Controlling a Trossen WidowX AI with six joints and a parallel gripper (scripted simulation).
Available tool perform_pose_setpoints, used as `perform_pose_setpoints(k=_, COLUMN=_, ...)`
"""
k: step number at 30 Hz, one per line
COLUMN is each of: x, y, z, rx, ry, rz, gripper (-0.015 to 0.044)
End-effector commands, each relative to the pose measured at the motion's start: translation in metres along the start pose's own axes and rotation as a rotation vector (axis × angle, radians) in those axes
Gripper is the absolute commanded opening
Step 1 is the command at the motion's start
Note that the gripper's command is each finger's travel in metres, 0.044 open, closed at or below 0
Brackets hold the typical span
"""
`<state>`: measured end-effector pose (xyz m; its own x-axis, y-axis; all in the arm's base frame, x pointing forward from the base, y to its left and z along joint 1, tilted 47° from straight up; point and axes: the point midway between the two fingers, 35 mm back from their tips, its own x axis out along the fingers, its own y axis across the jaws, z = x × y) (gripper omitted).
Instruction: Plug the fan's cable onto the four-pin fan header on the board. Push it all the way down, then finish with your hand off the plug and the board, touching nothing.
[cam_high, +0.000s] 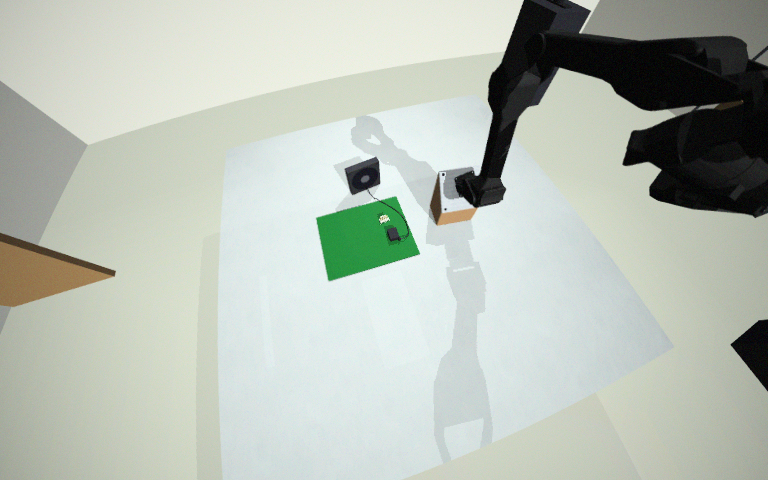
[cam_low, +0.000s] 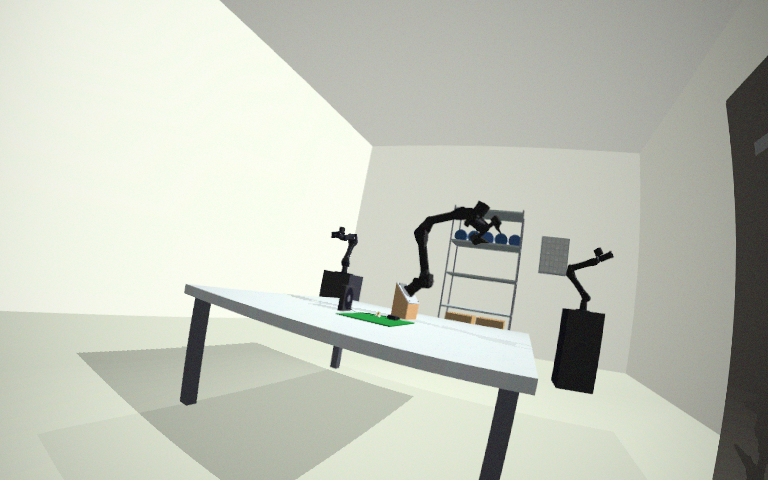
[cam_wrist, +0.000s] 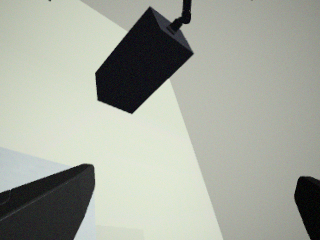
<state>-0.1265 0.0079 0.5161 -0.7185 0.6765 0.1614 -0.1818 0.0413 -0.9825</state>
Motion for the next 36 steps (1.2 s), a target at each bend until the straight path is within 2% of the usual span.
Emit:
perform_pose_setpoints(k=1, x=0.0, y=0.0, z=0.0, rx=0.0, ry=0.0, rz=0.0, gripper=0.0426)
perform_pose_setpoints(k=4, x=0.0, y=0.0, z=0.0, rx=0.0, ry=0.0, rz=0.0, gripper=0.044)
perform_pose_setpoints(k=7, x=0.012, y=0.003, z=-0.024, rx=0.023, ry=0.068, rz=0.018, gripper=0.0361)
perform_pose_setpoints(k=13, x=0.038, y=0.022, z=-0.122, rx=0.122, ry=0.331, rz=0.081, gripper=0.021)
perform_pose_setpoints(k=25, x=0.015, y=0.064, z=-0.254, rx=0.281, ry=0.711, rz=0.156, gripper=0.021)
perform_pose_setpoints(k=30, x=-0.031, y=0.101, z=-0.32, rx=0.407, ry=0.945, rz=0.191, gripper=0.021)
perform_pose_setpoints(k=36, x=-0.107, y=0.152, z=-0.375, rx=0.587, ry=1.193, rz=0.218, gripper=0.021)
